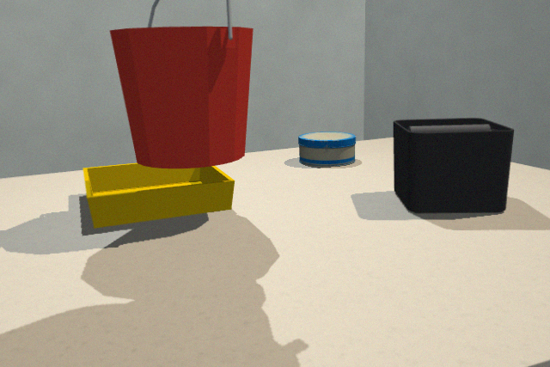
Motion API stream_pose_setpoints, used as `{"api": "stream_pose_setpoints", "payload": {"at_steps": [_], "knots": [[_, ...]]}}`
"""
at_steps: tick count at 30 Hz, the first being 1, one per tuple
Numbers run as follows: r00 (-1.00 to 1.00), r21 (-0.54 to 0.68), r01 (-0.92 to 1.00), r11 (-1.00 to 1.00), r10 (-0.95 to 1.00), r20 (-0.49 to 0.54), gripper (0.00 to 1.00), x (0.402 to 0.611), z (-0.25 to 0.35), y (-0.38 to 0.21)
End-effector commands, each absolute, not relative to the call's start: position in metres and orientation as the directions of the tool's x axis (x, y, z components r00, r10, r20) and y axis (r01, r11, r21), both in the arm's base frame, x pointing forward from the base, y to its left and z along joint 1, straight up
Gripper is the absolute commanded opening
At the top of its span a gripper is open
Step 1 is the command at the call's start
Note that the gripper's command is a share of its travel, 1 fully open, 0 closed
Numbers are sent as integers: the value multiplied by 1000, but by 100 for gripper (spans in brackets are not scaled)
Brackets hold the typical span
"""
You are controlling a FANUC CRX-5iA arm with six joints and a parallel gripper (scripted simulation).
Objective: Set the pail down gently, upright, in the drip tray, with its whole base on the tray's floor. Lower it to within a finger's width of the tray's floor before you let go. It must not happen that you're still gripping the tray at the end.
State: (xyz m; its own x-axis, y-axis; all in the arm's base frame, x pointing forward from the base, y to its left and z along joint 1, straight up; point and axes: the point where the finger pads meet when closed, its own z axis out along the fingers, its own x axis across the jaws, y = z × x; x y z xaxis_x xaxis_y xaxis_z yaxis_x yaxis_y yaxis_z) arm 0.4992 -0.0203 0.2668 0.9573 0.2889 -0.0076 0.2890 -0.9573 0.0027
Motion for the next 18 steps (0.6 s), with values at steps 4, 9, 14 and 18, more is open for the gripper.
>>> {"api": "stream_pose_setpoints", "payload": {"at_steps": [4, 9, 14, 18], "knots": [[957, 4, 289, -957, 289, -5, 0, 495, 268, -6], [957, 4, 289, -957, 289, -5, 0, 493, 268, 5], [957, 4, 289, -957, 289, -5, 0, 490, 268, 15], [957, 4, 289, -957, 289, -5, 0, 487, 268, 24]]}}
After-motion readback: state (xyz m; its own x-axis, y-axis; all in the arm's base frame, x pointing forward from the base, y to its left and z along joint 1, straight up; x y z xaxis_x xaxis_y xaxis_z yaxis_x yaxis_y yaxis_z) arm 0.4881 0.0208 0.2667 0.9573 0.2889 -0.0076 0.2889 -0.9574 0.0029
